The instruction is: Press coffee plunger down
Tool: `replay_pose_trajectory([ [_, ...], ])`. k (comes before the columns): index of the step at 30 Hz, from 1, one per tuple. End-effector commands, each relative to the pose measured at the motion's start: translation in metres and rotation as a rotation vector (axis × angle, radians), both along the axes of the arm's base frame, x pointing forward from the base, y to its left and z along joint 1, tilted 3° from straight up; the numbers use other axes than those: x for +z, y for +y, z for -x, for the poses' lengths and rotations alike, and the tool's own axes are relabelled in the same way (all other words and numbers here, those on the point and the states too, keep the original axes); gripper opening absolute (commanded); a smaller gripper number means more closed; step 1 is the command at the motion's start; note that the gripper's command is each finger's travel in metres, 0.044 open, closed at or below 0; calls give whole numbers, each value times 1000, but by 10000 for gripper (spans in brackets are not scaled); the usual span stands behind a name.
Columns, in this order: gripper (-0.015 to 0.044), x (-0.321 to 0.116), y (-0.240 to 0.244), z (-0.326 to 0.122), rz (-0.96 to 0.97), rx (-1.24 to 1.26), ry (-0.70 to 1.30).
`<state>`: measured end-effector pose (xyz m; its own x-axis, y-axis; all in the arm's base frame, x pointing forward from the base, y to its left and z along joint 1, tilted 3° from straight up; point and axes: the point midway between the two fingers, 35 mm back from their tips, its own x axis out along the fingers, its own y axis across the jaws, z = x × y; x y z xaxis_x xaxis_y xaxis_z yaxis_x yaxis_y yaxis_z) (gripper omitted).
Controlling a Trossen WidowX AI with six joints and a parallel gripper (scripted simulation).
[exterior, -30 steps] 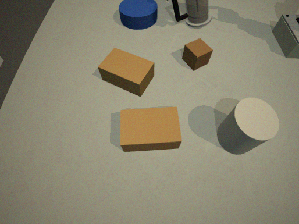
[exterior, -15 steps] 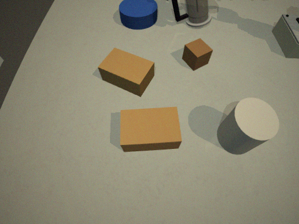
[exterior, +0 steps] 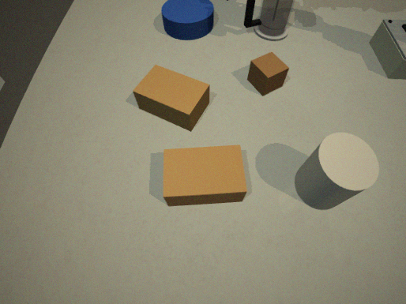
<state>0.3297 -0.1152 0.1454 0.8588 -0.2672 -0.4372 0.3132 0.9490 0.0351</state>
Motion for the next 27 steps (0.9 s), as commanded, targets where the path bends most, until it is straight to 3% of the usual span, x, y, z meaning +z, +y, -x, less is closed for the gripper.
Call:
replay_pose_trajectory([
  [1,440,5,0,2,-1,0,3],
  [11,440,73,11,54,-16,-8,22],
  [27,440,72,12,55,-16,-8,23],
])
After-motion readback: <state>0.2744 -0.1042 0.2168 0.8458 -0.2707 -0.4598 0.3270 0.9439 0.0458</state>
